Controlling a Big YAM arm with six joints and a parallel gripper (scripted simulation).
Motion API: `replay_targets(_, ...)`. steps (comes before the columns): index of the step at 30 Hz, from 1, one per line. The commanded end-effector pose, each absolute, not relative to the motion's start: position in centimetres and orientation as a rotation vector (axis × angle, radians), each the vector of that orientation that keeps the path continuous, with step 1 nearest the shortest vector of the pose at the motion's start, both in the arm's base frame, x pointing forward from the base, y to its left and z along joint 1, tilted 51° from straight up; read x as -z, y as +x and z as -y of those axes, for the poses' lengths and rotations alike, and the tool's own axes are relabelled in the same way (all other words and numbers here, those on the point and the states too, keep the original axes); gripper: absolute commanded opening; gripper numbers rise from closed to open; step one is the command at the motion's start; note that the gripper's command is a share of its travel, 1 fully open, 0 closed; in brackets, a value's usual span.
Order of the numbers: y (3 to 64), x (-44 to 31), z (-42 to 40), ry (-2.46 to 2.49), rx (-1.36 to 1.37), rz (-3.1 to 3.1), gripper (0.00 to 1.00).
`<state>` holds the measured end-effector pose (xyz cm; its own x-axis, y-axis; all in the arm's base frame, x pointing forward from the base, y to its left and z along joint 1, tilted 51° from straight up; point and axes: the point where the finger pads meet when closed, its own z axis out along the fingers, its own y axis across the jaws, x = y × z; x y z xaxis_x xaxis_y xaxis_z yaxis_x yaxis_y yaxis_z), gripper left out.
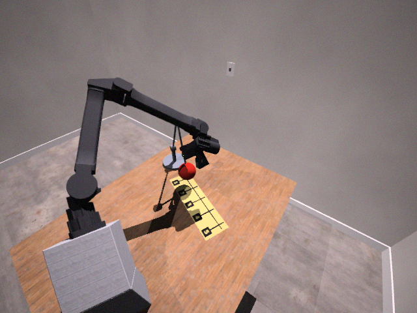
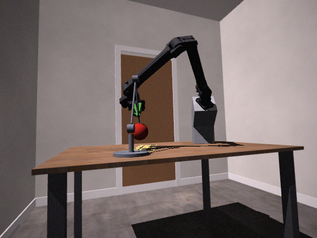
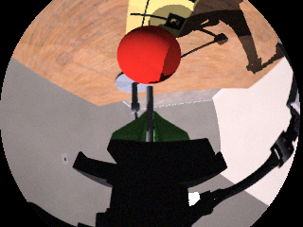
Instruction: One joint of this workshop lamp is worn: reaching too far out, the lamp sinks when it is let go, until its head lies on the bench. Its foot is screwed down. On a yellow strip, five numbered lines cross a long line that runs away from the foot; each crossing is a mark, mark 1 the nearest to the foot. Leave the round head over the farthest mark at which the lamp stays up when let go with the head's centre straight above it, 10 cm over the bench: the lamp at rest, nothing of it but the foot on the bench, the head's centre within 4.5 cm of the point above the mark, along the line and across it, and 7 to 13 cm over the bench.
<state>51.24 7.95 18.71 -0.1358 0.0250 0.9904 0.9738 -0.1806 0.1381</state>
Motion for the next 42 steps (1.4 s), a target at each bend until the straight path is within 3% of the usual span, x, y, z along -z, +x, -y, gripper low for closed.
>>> replay_targets(1,51.2,-16.0,-5.3,-1.32,1.619,0.935,0.0)
replay_targets(42,51.3,-15.7,-4.5,-1.32,1.623,0.928,0.0)
